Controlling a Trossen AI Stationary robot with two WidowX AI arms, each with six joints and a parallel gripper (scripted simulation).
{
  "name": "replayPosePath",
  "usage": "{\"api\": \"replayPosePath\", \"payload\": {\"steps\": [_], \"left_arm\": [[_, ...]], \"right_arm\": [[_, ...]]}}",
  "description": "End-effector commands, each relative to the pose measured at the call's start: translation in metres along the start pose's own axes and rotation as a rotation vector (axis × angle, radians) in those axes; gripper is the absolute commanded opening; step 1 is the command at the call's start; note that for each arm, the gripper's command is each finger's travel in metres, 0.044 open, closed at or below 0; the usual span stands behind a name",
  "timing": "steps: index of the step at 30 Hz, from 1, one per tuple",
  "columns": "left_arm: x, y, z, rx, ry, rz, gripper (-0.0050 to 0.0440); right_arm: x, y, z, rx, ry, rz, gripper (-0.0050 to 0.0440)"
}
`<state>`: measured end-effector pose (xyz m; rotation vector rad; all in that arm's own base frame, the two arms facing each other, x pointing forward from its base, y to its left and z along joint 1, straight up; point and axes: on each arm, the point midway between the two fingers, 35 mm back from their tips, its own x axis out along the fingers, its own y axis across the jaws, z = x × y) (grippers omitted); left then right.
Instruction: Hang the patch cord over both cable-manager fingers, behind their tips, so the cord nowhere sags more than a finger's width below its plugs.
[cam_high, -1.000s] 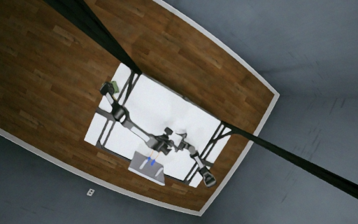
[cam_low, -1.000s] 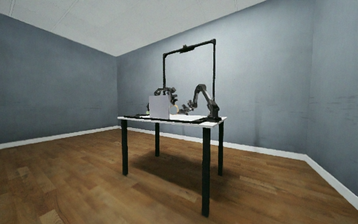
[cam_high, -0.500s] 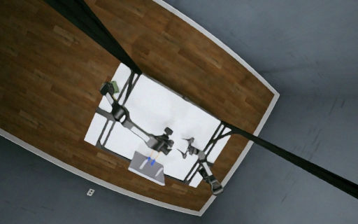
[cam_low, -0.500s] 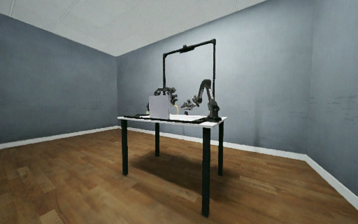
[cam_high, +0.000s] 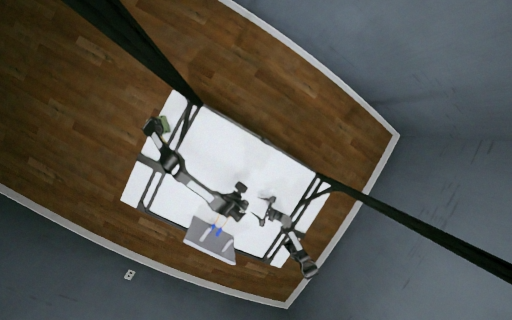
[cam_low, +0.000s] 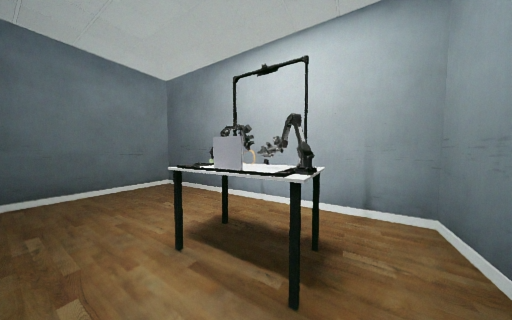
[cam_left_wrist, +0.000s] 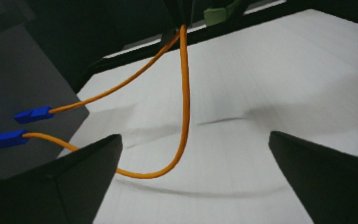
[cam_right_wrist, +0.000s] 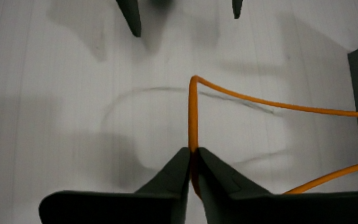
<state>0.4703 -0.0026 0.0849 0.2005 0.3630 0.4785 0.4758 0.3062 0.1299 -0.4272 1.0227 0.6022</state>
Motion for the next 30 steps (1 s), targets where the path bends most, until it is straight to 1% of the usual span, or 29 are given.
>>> {"api": "replayPosePath", "payload": {"steps": [1, 6, 8, 13, 23, 30], "left_arm": [[0.025, 0.000, 0.010, -0.003, -0.010, 0.004, 0.0440], [0.054, 0.002, 0.011, 0.006, -0.008, 0.008, 0.0440], [0.054, 0.002, 0.011, 0.006, -0.008, 0.008, 0.0440], [0.070, 0.004, 0.011, 0.012, -0.008, 0.010, 0.0440], [0.076, 0.005, 0.011, 0.011, -0.008, 0.011, 0.0440], [0.076, 0.004, 0.010, 0.012, -0.006, 0.010, 0.0440]], "right_arm": [[-0.024, 0.000, 0.014, -0.001, -0.056, -0.011, 0.0020], [-0.024, 0.000, 0.014, -0.001, -0.056, -0.011, 0.0020], [-0.024, 0.000, 0.014, -0.001, -0.056, -0.011, 0.0020], [-0.024, 0.000, 0.014, -0.001, -0.056, -0.011, 0.0020], [-0.024, 0.000, 0.014, -0.001, -0.056, -0.011, 0.0020], [-0.023, 0.000, 0.014, -0.001, -0.056, -0.011, 0.0020]]}}
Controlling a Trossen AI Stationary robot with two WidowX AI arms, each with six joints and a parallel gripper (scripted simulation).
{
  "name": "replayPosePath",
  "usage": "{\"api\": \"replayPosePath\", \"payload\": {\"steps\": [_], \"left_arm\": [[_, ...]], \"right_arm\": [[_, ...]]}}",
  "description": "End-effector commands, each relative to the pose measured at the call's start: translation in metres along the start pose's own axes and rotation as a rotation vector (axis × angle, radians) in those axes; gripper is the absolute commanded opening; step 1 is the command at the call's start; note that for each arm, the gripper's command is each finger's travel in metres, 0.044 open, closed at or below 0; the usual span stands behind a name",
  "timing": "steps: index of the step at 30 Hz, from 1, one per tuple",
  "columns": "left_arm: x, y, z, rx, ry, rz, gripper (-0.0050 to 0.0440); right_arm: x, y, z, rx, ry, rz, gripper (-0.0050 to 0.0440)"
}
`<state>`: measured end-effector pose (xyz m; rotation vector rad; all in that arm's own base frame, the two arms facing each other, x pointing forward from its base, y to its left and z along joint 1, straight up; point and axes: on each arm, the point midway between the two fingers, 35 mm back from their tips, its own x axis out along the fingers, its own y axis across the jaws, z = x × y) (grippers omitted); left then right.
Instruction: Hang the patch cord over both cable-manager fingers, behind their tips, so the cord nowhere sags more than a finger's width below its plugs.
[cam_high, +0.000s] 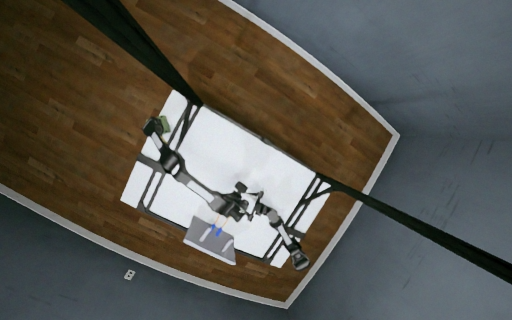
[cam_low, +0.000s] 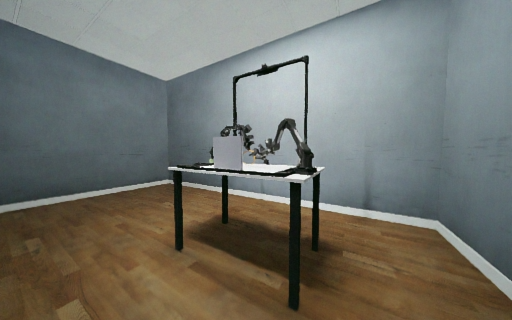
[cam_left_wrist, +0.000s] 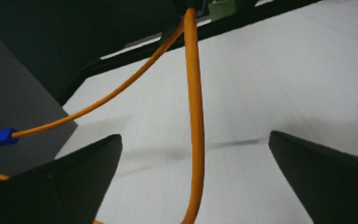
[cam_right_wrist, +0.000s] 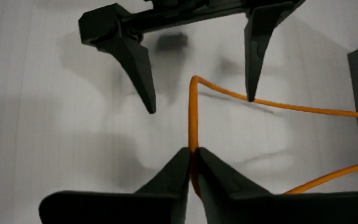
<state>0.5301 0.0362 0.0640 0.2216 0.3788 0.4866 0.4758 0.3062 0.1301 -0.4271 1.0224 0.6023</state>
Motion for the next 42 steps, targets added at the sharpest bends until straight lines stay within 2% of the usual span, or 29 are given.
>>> {"api": "replayPosePath", "payload": {"steps": [1, 10, 12, 19, 42], "left_arm": [[-0.0016, 0.0028, 0.0151, -0.018, -0.026, 0.002, 0.0416], [-0.0016, 0.0028, 0.0151, -0.018, -0.026, 0.002, 0.0200], [-0.0016, 0.0028, 0.0151, -0.018, -0.026, 0.002, 0.0200], [-0.0016, 0.0028, 0.0151, -0.018, -0.026, 0.002, 0.0032], [-0.0016, 0.0028, 0.0151, -0.018, -0.026, 0.002, 0.0025]], "right_arm": [[-0.0233, -0.0005, 0.0142, -0.001, -0.056, -0.011, 0.0020], [-0.0233, -0.0005, 0.0142, -0.001, -0.056, -0.011, 0.0020], [-0.0233, -0.0005, 0.0142, -0.001, -0.056, -0.011, 0.0020], [-0.0233, -0.0005, 0.0142, -0.001, -0.055, -0.011, 0.0020], [-0.0232, -0.0005, 0.0141, -0.001, -0.055, -0.011, 0.0020]]}}
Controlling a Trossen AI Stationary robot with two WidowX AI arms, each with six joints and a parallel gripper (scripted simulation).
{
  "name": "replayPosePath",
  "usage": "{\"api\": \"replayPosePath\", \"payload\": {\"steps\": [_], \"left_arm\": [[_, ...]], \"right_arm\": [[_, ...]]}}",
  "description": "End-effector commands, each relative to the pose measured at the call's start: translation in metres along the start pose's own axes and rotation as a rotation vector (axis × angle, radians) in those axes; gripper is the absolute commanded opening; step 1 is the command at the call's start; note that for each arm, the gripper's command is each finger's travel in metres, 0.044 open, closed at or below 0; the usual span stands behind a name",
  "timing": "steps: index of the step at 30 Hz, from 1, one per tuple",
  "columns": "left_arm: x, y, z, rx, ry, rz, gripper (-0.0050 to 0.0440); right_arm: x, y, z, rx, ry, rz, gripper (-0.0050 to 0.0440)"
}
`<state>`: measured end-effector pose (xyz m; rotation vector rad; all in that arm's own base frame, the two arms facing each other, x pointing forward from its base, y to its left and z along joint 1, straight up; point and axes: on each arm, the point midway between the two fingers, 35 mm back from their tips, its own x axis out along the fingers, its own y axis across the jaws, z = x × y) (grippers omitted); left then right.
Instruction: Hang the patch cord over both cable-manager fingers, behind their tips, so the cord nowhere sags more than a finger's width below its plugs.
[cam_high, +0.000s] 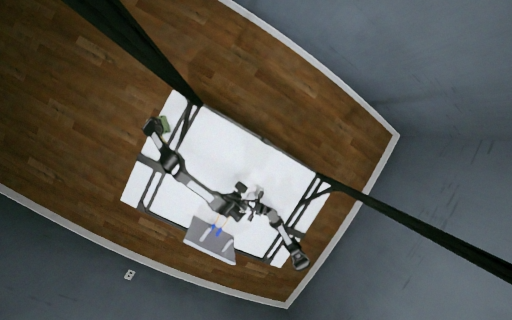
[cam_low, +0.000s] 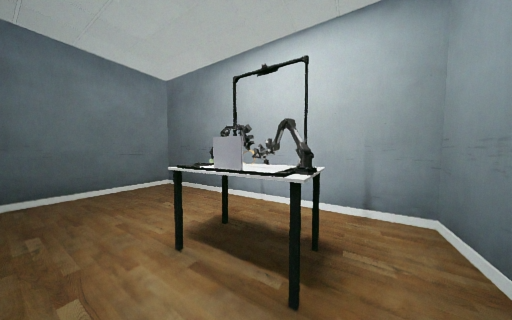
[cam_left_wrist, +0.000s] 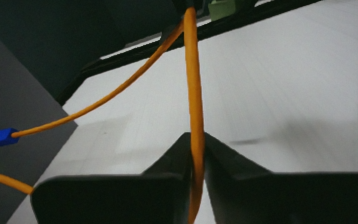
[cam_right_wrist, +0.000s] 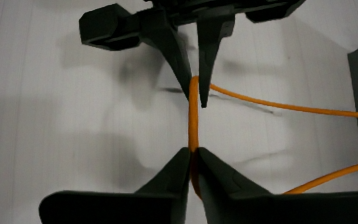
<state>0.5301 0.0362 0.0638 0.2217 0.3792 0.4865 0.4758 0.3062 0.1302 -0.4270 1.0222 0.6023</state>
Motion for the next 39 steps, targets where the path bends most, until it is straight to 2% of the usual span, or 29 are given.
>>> {"api": "replayPosePath", "payload": {"steps": [1, 33, 36, 38, 39], "left_arm": [[-0.0017, 0.0029, 0.0153, -0.018, -0.027, 0.002, 0.0025], [-0.0017, 0.0029, 0.0153, -0.018, -0.027, 0.002, 0.0025], [-0.0017, 0.0029, 0.0153, -0.018, -0.027, 0.002, 0.0025], [-0.0017, 0.0029, 0.0153, -0.018, -0.027, 0.002, 0.0025], [-0.0017, 0.0029, 0.0153, -0.018, -0.027, 0.002, 0.0025]], "right_arm": [[-0.0231, -0.0005, 0.0141, -0.001, -0.055, -0.011, 0.0020], [-0.0230, -0.0005, 0.0141, -0.001, -0.055, -0.011, 0.0020], [-0.0230, -0.0005, 0.0140, -0.001, -0.055, -0.011, 0.0092], [-0.0230, -0.0005, 0.0140, -0.001, -0.055, -0.011, 0.0092], [-0.0229, -0.0006, 0.0140, -0.001, -0.055, -0.011, 0.0116]]}}
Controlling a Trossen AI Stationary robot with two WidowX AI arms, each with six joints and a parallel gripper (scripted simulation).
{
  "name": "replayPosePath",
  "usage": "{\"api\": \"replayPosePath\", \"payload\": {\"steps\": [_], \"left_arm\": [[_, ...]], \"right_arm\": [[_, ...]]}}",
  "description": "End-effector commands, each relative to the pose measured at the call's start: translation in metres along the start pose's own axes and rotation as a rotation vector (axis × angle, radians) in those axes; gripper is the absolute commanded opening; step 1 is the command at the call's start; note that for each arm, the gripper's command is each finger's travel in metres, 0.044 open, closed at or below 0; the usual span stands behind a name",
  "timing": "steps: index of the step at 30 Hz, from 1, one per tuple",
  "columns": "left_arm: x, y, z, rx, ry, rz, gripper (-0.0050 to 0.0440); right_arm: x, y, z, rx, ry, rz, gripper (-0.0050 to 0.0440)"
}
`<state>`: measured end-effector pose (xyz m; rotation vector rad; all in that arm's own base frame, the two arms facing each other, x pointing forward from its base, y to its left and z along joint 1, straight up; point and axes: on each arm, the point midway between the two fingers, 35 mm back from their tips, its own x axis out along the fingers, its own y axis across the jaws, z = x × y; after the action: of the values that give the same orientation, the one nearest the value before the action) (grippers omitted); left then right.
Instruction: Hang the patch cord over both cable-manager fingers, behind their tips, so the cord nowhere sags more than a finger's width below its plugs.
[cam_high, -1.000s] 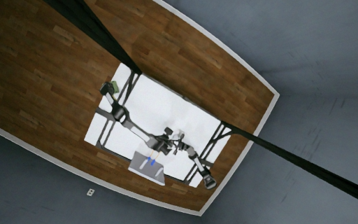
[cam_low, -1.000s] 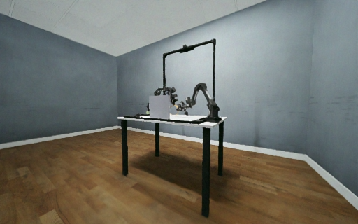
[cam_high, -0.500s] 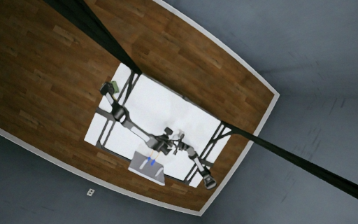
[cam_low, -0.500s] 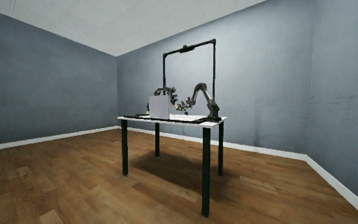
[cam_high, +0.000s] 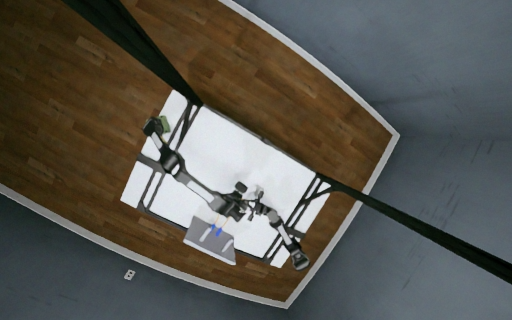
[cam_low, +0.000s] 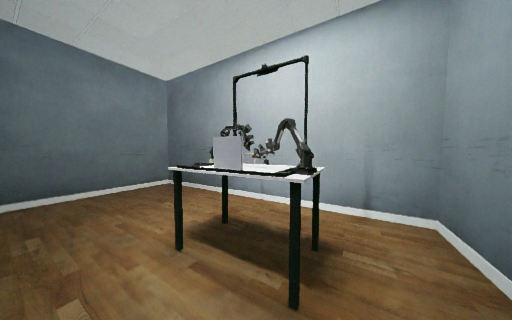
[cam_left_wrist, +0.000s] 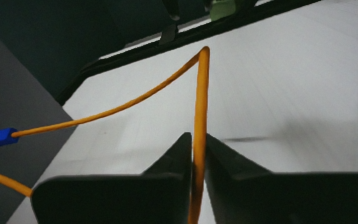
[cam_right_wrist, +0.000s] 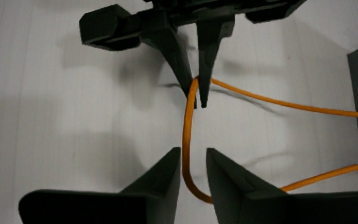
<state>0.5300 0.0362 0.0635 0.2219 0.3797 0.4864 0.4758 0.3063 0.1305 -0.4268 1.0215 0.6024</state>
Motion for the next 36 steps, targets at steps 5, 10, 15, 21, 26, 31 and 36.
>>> {"api": "replayPosePath", "payload": {"steps": [5, 10, 15, 21, 26, 31, 36], "left_arm": [[-0.002, 0.003, 0.016, -0.018, -0.027, 0.002, 0.0025], [-0.002, 0.003, 0.016, -0.018, -0.027, 0.002, 0.0025], [-0.002, 0.003, 0.016, -0.018, -0.027, 0.002, 0.0025], [-0.002, 0.003, 0.016, -0.018, -0.027, 0.002, 0.0025], [-0.002, 0.003, 0.016, -0.018, -0.027, 0.002, 0.0025], [-0.002, 0.003, 0.016, -0.018, -0.027, 0.002, 0.0025], [-0.002, 0.003, 0.016, -0.018, -0.027, 0.002, 0.0025]], "right_arm": [[-0.031, -0.001, 0.016, -0.002, -0.066, -0.013, 0.0236], [-0.046, -0.005, 0.013, -0.003, -0.059, -0.011, 0.0356], [-0.068, -0.006, 0.008, -0.003, -0.047, -0.006, 0.0440], [-0.093, -0.008, 0.001, -0.003, -0.033, -0.004, 0.0440], [-0.104, -0.009, -0.002, -0.001, -0.026, -0.003, 0.0440], [-0.101, -0.009, -0.009, -0.005, -0.003, 0.001, 0.0440], [-0.110, -0.012, -0.024, -0.013, 0.028, 0.009, 0.0440]]}}
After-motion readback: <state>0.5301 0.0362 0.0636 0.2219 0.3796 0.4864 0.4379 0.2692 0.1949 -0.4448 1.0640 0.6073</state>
